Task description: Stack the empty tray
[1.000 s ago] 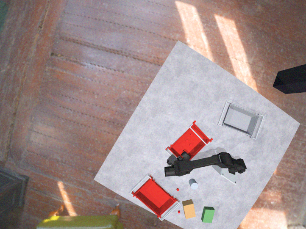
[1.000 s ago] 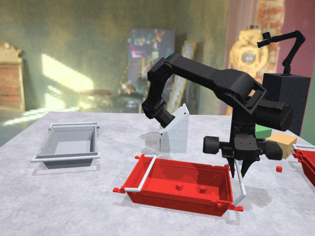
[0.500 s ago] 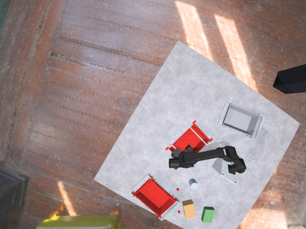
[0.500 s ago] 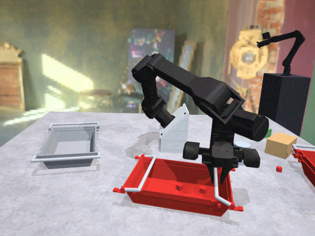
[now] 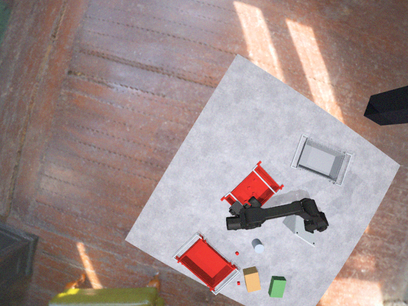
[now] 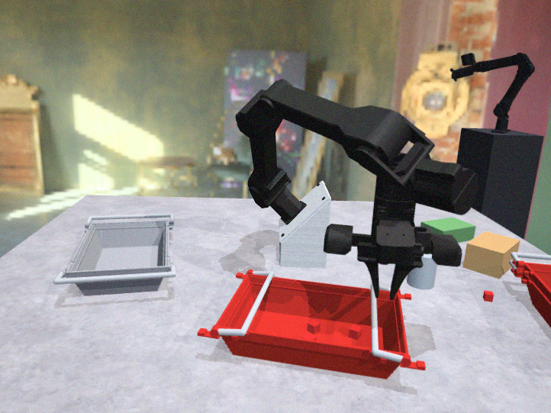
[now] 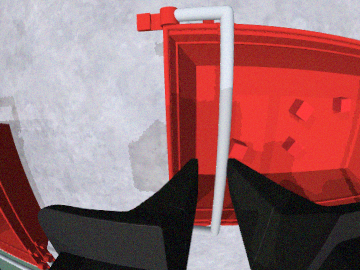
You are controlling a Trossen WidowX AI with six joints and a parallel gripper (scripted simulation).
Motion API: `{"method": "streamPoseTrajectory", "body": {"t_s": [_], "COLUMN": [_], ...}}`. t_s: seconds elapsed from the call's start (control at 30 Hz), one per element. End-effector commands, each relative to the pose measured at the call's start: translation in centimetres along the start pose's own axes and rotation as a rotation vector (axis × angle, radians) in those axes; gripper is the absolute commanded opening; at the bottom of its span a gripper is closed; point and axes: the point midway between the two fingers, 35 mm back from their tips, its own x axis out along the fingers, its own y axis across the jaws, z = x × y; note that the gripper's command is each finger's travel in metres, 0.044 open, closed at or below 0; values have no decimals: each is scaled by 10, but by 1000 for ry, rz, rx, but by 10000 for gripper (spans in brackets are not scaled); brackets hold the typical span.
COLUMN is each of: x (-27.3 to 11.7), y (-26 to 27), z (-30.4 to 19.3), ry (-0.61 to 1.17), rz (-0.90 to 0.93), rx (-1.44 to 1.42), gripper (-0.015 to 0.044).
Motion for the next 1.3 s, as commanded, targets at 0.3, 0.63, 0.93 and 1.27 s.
{"method": "streamPoseTrajectory", "body": {"t_s": [0.3, 0.63, 0.93, 1.27], "x": [3, 3, 3, 3], "y": [-2, -2, -2, -2], "z": [0, 0, 0, 0], "ry": [6, 6, 6, 7], "rz": [-3, -3, -3, -3], "rx": [2, 2, 2, 4], "gripper": [86, 60, 0, 0]}}
